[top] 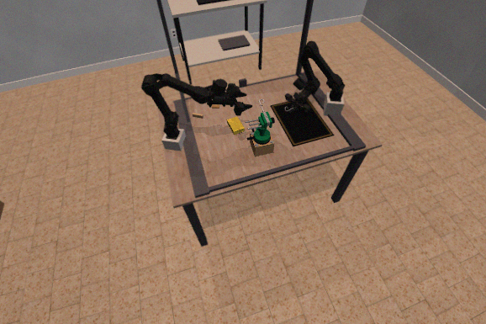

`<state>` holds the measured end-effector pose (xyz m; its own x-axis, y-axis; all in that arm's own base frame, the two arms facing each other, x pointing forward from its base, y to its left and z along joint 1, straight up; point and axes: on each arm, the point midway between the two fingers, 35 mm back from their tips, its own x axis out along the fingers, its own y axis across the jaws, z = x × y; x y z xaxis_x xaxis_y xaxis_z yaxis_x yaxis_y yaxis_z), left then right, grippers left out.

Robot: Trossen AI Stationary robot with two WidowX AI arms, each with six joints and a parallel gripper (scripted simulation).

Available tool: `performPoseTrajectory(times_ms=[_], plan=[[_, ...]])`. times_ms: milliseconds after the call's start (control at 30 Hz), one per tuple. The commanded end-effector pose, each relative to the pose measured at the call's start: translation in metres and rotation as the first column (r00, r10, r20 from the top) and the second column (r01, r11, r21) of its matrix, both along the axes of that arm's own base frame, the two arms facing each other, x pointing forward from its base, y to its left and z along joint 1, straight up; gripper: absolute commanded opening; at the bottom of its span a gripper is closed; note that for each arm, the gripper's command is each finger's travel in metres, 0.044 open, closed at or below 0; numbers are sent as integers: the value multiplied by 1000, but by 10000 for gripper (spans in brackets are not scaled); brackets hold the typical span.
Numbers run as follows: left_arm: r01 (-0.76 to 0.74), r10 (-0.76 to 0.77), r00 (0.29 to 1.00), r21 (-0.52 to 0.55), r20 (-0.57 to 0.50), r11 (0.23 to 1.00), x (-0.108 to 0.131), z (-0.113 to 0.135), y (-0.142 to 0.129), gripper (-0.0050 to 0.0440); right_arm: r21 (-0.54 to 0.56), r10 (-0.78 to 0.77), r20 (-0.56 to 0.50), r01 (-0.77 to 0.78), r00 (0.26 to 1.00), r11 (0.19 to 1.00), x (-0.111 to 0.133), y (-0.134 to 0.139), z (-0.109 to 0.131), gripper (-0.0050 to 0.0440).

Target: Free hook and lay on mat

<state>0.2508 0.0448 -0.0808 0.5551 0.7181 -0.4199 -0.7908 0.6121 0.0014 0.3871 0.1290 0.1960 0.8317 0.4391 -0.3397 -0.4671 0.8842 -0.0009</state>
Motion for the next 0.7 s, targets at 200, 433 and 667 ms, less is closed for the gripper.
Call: performPoseTrajectory(times_ms=[200,433,667], plan=[[0,0,1000,-4,11,1000,2,3,-1,23,9,1,24,-1,1000,1000,0,0,10,440],[0,0,1000,-4,11,1000,2,3,-1,32,9,1,24,-1,1000,1000,0,0,10,440],[0,0,1000,-4,11,1000,2,3,-1,43,9,1,24,-1,1000,1000,0,0,10,440]])
